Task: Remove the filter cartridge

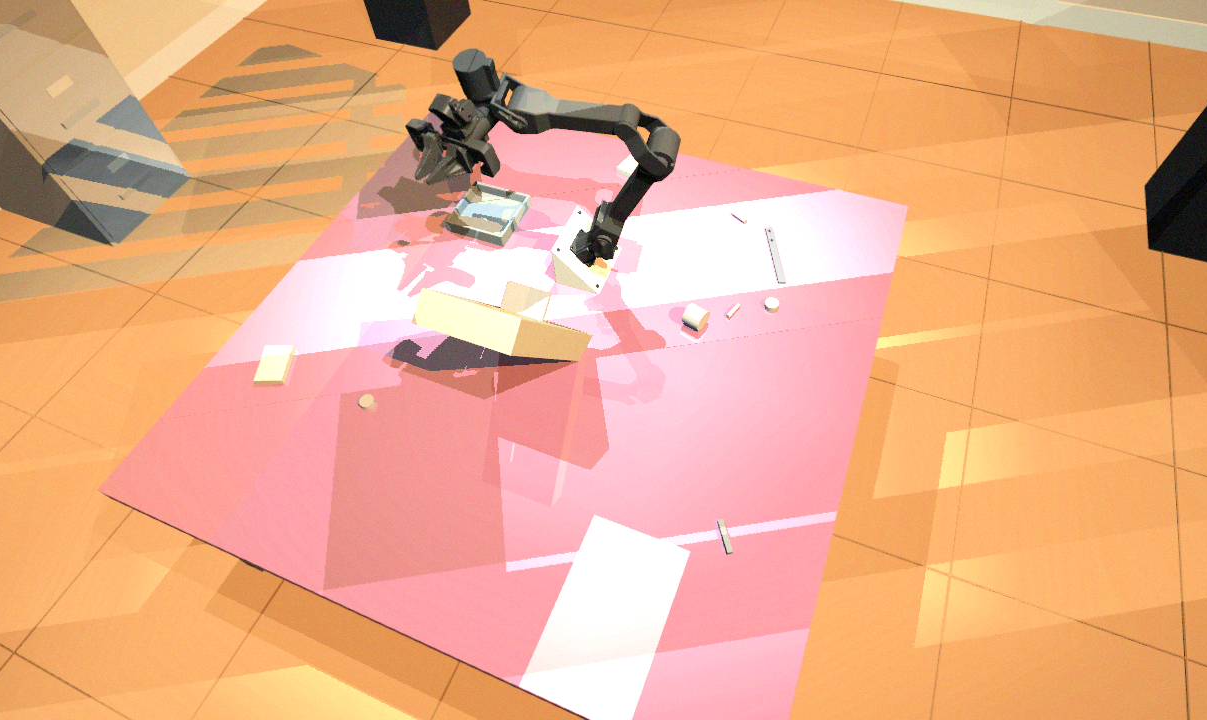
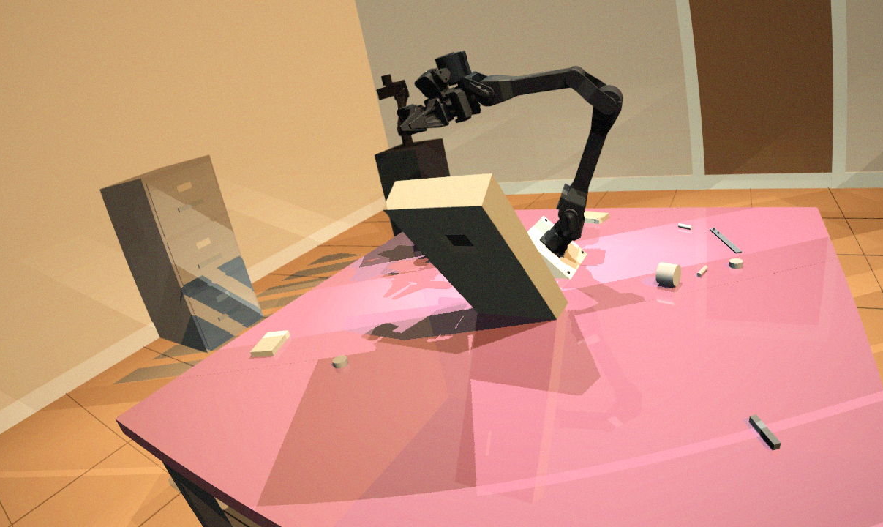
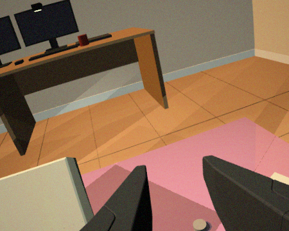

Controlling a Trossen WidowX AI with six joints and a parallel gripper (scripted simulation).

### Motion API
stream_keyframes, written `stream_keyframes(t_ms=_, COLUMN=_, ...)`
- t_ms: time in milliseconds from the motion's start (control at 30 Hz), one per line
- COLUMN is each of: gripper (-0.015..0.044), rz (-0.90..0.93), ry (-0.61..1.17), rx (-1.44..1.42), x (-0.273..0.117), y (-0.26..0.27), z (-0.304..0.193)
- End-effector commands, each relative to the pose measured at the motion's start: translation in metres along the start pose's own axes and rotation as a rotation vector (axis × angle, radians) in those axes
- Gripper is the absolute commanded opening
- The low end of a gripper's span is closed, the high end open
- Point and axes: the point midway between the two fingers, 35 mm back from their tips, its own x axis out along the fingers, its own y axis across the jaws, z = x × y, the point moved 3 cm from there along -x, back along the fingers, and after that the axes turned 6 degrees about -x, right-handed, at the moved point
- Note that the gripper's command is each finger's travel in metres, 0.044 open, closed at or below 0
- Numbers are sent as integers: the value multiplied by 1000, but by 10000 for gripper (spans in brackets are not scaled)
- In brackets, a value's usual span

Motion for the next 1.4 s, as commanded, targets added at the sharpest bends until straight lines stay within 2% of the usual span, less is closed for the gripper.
stream_keyframes(t_ms=0, gripper=113, rz=34, ry=167, rx=340, x=30, y=60, z=-23)
stream_keyframes(t_ms=433, gripper=113, rz=-41, ry=502, rx=885, x=46, y=163, z=-80)
stream_keyframes(t_ms=900, gripper=113, rz=-43, ry=507, rx=892, x=46, y=165, z=-81)
stream_keyframes(t_ms=1367, gripper=113, rz=-48, ry=509, rx=888, x=65, y=166, z=-90)
